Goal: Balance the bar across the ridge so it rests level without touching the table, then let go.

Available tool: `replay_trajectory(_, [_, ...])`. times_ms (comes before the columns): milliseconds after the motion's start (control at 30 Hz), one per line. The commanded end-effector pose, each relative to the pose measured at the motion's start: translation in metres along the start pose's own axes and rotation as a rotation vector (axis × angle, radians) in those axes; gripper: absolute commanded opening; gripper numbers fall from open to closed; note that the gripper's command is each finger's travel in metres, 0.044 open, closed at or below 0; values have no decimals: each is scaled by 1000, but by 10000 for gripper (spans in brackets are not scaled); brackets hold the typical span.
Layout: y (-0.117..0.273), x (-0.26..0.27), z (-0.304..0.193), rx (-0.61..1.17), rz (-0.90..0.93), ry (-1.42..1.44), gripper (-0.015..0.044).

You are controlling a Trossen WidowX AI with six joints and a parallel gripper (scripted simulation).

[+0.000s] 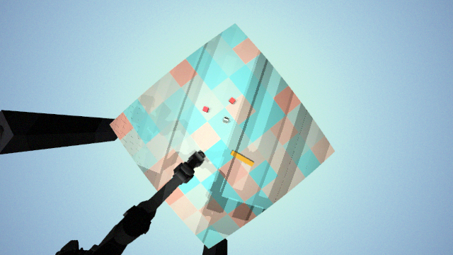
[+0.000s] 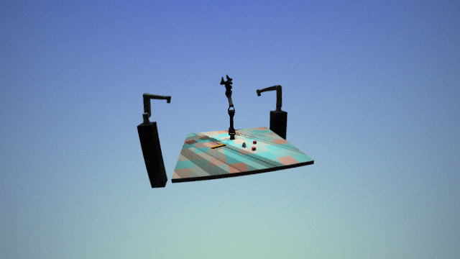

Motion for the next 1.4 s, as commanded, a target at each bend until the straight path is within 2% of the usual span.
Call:
replay_trajectory(0, [0, 0, 0, 0, 0, -2, 374])
replay_trajectory(67, [0, -2, -2, 4, 1, -21, 321])
replay_trajectory(100, [0, -4, -3, 6, 2, -36, 315])
replay_trajectory(333, [-1, -22, -5, -3, -28, -107, 315])
replay_trajectory(800, [8, -100, -8, -71, -265, -182, 315])
replay_trajectory(1367, [31, -183, -53, -25, -560, -236, 315])
Point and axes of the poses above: the point midway between the two fingers, 35 mm back from their tips, its own y axis back along the fingers, its own x axis across the jaws, z = x × y, the point moved 7 cm from there along y, back along the fingers, and after that the axes turned 6 degrees about -y, right-handed, at the moved point
